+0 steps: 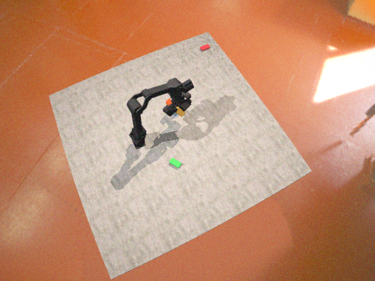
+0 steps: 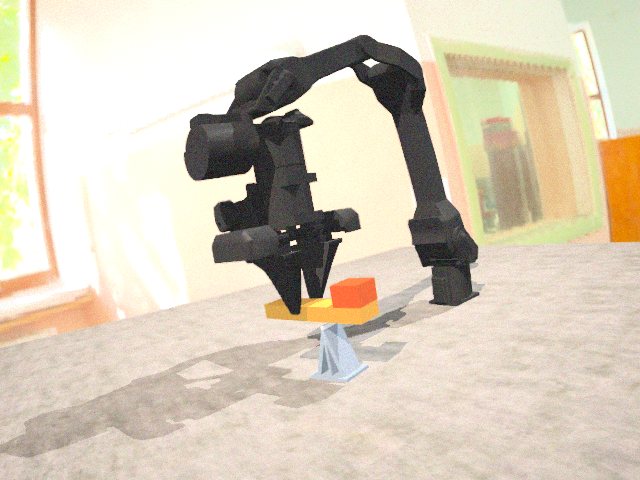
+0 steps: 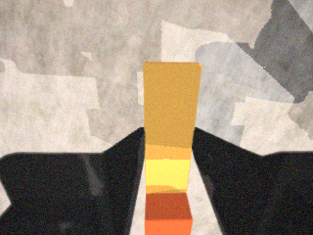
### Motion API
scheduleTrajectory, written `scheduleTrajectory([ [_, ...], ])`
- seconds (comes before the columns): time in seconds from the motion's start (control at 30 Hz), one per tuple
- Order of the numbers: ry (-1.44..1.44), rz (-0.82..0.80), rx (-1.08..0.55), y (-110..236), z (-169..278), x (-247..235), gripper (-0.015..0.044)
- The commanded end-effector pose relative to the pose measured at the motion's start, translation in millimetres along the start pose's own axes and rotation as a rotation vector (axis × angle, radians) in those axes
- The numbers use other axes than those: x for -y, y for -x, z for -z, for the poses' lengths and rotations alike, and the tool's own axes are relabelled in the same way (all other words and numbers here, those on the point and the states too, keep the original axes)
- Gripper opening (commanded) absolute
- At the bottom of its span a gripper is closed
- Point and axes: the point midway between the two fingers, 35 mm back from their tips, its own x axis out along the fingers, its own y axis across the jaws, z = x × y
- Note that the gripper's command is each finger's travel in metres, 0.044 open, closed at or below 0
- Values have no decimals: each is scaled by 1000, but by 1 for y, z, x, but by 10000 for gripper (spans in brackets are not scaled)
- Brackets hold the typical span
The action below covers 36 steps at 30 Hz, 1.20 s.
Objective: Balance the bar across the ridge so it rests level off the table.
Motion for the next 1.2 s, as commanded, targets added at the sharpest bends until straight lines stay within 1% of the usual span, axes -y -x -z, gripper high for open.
scheduleTrajectory([
  [0.0, -3, 3, 1, -1, 0, 1, 0],
  [1.17, -3, 3, 1, -4, 0, 1, 0],
])
